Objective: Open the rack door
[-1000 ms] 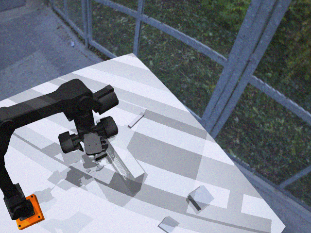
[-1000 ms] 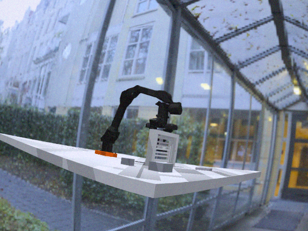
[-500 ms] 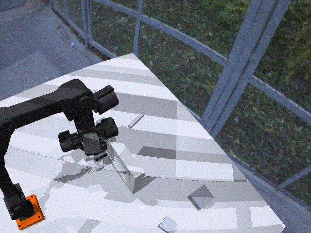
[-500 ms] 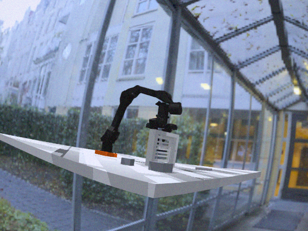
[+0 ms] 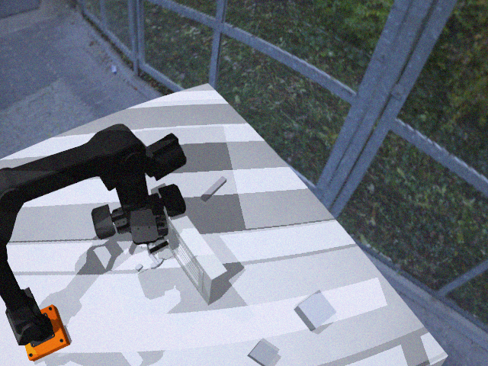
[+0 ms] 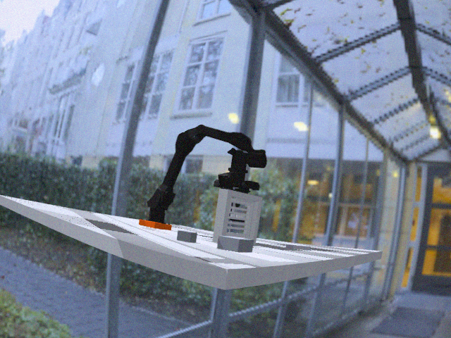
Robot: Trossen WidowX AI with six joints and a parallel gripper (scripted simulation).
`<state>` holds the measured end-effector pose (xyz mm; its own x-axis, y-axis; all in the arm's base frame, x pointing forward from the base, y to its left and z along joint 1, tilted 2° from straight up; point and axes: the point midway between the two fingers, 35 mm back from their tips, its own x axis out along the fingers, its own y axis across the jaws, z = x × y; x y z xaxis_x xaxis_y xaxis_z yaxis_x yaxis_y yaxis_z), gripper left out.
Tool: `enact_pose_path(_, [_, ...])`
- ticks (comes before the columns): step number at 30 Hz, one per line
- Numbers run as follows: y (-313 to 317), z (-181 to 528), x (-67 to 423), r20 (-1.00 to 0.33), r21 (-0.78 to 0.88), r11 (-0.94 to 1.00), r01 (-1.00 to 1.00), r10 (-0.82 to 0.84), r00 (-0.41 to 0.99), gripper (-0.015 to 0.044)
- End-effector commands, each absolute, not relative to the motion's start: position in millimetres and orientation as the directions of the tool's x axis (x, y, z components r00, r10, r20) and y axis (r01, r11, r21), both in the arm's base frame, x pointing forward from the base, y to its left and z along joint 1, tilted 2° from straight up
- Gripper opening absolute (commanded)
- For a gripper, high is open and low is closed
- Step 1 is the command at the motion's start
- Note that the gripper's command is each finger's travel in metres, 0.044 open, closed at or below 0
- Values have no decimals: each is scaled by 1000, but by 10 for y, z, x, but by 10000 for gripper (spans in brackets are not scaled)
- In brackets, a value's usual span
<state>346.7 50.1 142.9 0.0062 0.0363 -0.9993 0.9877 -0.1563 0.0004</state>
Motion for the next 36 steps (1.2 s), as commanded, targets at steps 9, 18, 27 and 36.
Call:
enact_pose_path(9, [495, 1404, 3466, -999, -5, -159, 987, 32, 0, 69])
enact_pose_path(18, [495, 1404, 3466, -999, -5, -159, 987, 32, 0, 24])
enact_pose_path(27, [470, 1404, 3402, -1000, -1, -6, 1000, 32, -1, 24])
enact_pose_path(36, [433, 1402, 3313, -1000, 4, 180, 984, 31, -1, 24])
